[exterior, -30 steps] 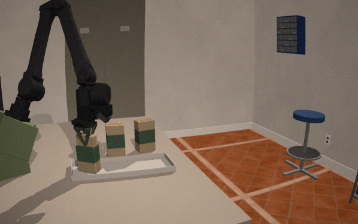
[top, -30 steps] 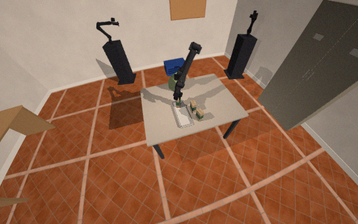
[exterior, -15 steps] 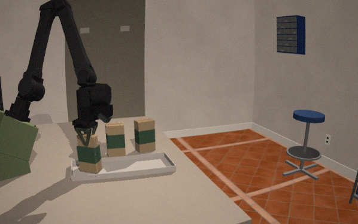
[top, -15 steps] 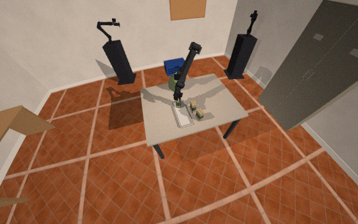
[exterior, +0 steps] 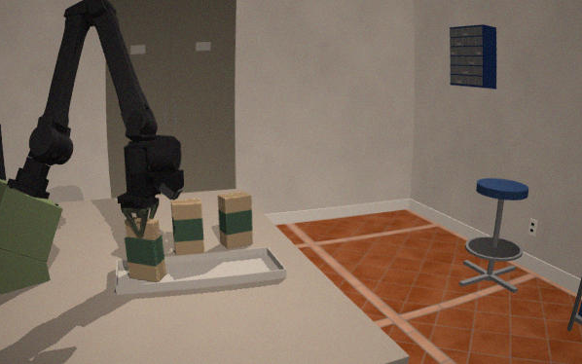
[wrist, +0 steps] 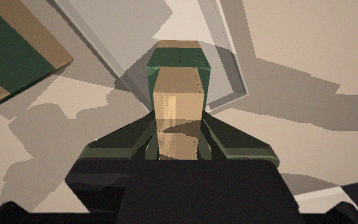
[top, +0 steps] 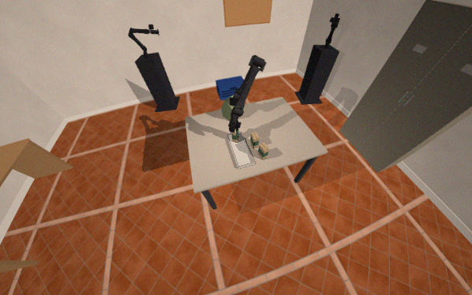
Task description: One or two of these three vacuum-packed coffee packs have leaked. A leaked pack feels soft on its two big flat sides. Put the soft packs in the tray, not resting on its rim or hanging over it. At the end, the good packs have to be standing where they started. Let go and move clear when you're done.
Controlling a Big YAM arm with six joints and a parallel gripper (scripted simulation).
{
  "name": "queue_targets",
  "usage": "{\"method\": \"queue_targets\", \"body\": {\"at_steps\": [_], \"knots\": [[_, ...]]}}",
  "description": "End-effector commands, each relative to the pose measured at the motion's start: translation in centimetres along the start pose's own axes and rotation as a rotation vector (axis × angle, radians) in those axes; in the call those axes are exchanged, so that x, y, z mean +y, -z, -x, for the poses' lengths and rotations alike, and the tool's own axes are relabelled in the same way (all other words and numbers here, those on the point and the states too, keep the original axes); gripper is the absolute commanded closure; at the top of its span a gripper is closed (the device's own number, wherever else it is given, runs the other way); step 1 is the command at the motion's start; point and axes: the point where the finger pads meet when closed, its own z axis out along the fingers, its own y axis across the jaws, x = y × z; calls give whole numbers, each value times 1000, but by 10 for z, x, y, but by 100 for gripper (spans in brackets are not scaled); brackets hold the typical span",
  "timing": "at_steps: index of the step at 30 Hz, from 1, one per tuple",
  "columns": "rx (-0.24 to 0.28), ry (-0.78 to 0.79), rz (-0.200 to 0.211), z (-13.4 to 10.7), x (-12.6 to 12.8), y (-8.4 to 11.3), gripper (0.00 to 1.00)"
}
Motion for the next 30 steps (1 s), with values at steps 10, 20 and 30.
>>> {"method": "queue_targets", "body": {"at_steps": [10,20,30], "knots": [[-22,-17,-3,9,-2,4,76],[-22,-17,-3,9,-2,4,23],[-22,-17,-3,9,-2,4,23]]}}
